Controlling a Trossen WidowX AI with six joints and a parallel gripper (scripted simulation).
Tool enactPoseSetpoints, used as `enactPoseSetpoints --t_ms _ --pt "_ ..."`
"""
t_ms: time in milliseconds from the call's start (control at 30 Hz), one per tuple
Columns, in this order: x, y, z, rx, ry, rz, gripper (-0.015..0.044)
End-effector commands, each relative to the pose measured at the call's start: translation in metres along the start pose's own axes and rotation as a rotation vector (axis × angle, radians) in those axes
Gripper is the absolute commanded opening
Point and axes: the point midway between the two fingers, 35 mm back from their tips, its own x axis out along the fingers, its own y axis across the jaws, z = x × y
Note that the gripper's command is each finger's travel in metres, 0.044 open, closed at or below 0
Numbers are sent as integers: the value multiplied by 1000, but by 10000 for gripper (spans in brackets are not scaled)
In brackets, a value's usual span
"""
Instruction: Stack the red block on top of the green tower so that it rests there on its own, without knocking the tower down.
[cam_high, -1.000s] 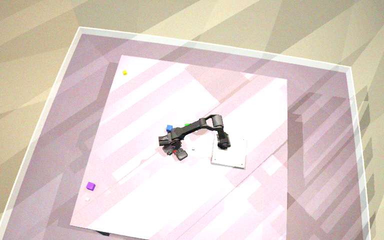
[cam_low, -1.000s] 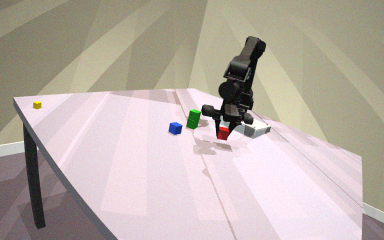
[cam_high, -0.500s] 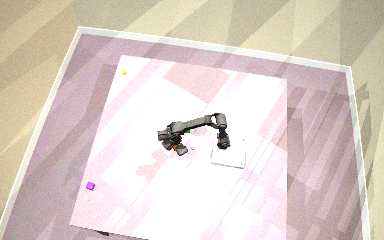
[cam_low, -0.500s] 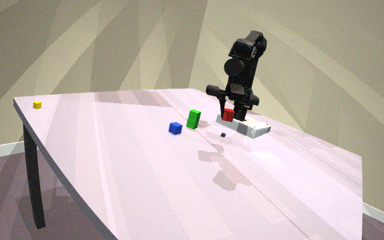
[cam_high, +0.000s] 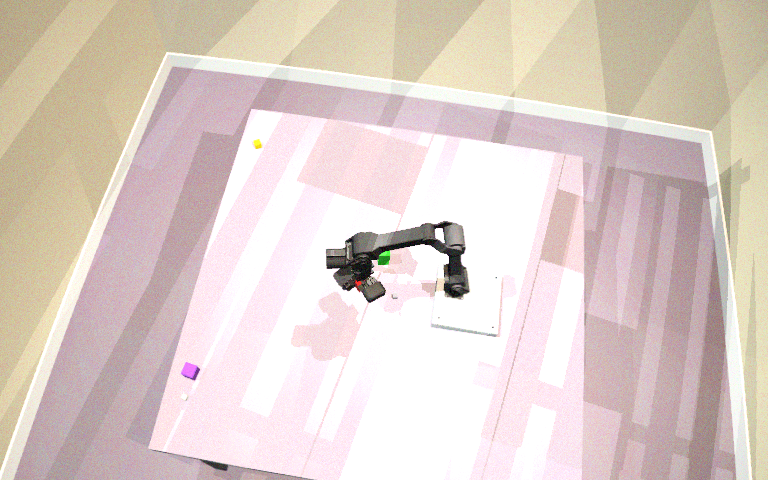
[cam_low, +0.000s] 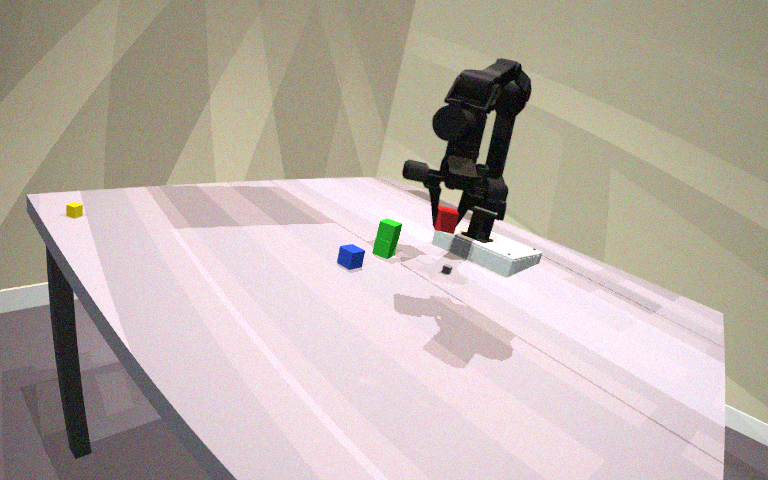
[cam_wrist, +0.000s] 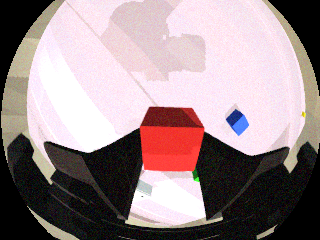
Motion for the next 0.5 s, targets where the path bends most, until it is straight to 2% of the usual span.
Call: enactPoseSetpoints --t_ms 0,467 --pt "-2 -16 -17 20 1 -2 0" --pt "-2 -60 -79 -5 9 -10 0"
